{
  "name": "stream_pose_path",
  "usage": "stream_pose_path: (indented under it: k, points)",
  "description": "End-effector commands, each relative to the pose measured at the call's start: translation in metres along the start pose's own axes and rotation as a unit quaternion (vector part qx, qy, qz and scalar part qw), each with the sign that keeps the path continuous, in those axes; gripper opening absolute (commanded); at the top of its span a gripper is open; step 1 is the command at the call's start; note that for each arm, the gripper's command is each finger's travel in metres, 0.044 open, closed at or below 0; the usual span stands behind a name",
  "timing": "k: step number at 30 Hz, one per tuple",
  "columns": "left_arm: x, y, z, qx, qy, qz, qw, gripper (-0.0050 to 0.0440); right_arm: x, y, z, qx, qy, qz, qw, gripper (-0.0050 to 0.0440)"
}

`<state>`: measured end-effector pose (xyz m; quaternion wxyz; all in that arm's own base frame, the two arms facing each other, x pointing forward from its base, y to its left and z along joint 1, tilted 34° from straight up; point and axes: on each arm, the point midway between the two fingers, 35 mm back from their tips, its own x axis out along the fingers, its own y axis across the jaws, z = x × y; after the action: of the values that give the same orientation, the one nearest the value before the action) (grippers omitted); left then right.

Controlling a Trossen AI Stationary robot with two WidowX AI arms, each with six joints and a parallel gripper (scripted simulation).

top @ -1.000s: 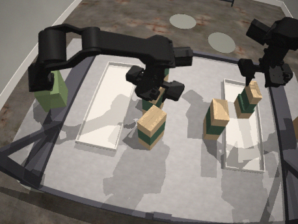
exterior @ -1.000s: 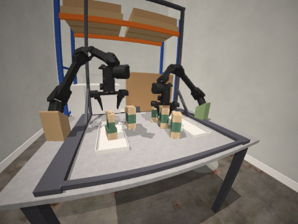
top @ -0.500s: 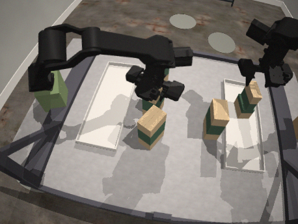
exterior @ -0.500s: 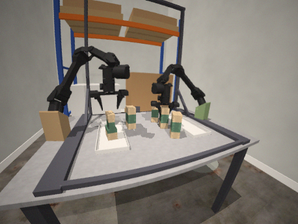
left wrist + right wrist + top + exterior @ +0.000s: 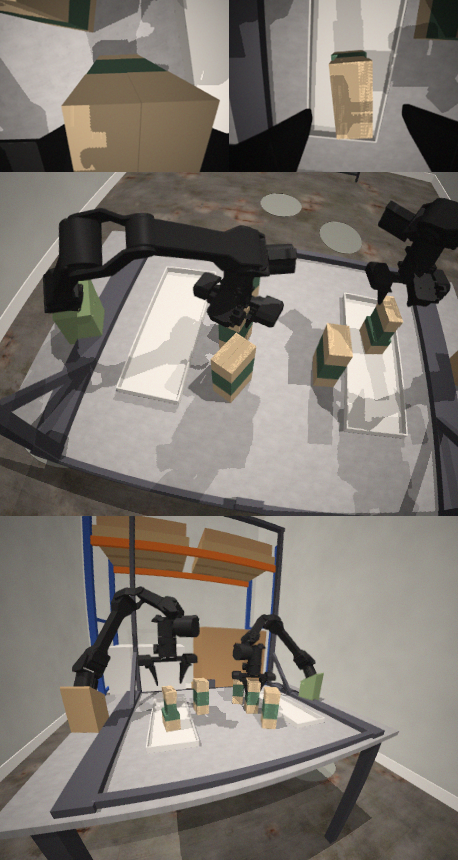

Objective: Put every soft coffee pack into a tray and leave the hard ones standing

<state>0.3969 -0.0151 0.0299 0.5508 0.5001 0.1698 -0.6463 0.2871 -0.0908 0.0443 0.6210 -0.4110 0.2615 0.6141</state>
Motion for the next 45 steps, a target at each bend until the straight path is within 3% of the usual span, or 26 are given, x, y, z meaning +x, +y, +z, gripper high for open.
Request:
stream_pose_path:
  k: [1,6,7,42,45]
  points:
    - [-0.005,0.005,0.002,0.003,0.003,0.009,1.0,0.0125,-0.004,-0.003,0.0,-0.006,0.007,-0.004,1.0,0.0368]
    - [-0.005,0.005,0.002,0.003,0.003,0.009,1.0,0.0125,-0.004,-0.003,0.0,-0.006,0.007,-0.004,1.0,0.0368]
    - [-0.005,0.005,0.002,0.003,0.003,0.009,1.0,0.0375,-0.004,-0.003,0.0,-0.006,0.007,-0.004,1.0,0.0368]
    - [-0.005,0.005,0.002,0.003,0.003,0.009,1.0,0.0375,-0.004,-0.003,0.0,-0.006,0.007,-0.004,1.0,0.0368]
    - [-0.03,0.004,0.002,0.003,0.003,0.008,1.0,0.0375,-0.004,-0.003,0.0,-0.006,0.007,-0.004,1.0,0.0368]
